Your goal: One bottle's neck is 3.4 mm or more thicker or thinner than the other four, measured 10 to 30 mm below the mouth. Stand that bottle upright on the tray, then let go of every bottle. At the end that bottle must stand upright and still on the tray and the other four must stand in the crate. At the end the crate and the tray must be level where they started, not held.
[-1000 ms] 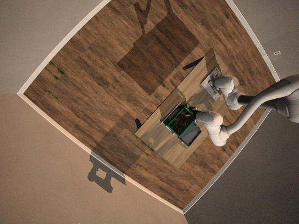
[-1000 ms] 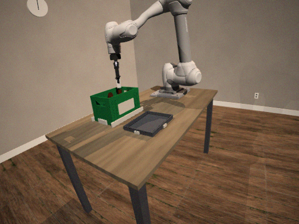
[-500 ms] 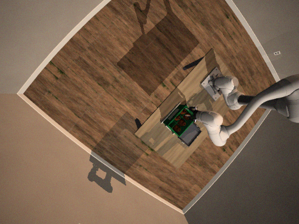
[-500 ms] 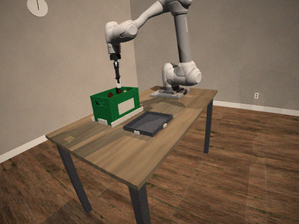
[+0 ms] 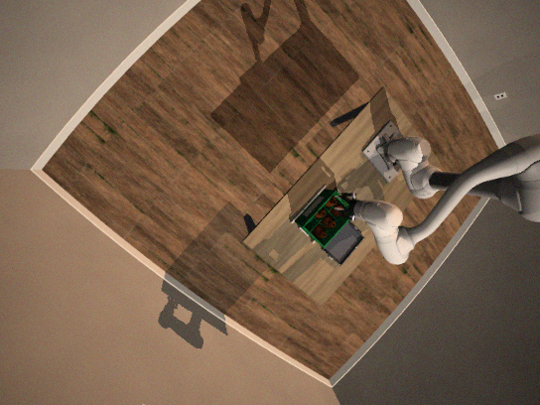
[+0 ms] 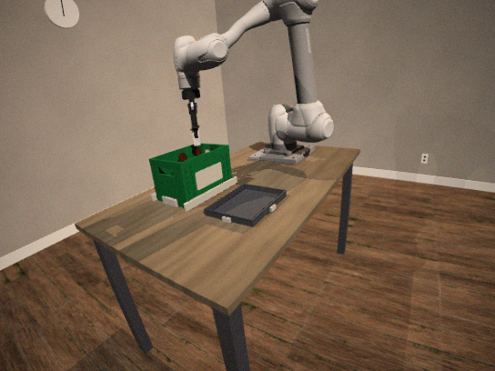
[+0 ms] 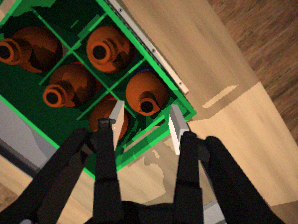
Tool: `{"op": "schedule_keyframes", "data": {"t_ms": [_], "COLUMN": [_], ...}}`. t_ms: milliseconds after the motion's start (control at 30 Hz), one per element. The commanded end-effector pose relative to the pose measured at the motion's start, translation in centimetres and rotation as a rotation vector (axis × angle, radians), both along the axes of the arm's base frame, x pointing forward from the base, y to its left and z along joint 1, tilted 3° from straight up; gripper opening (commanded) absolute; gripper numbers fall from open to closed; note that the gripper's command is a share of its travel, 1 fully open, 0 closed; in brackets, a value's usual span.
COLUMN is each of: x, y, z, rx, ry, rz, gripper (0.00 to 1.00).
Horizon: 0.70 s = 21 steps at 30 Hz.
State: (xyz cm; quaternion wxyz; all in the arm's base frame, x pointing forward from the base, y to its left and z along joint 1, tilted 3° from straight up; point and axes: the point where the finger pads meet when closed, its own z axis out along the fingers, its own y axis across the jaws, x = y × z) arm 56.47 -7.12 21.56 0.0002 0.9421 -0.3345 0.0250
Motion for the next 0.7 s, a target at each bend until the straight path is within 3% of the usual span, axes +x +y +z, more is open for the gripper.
{"op": "schedule_keyframes", "data": {"t_ms": [0, 667], "x": [0.0, 0.0], "y": [0.0, 0.0], "z": [0.0, -1.1], "rx": [0.000, 0.000], "ry": [0.000, 0.000], "rz": [0.000, 0.000], "gripper": [0.38, 0.38]}}
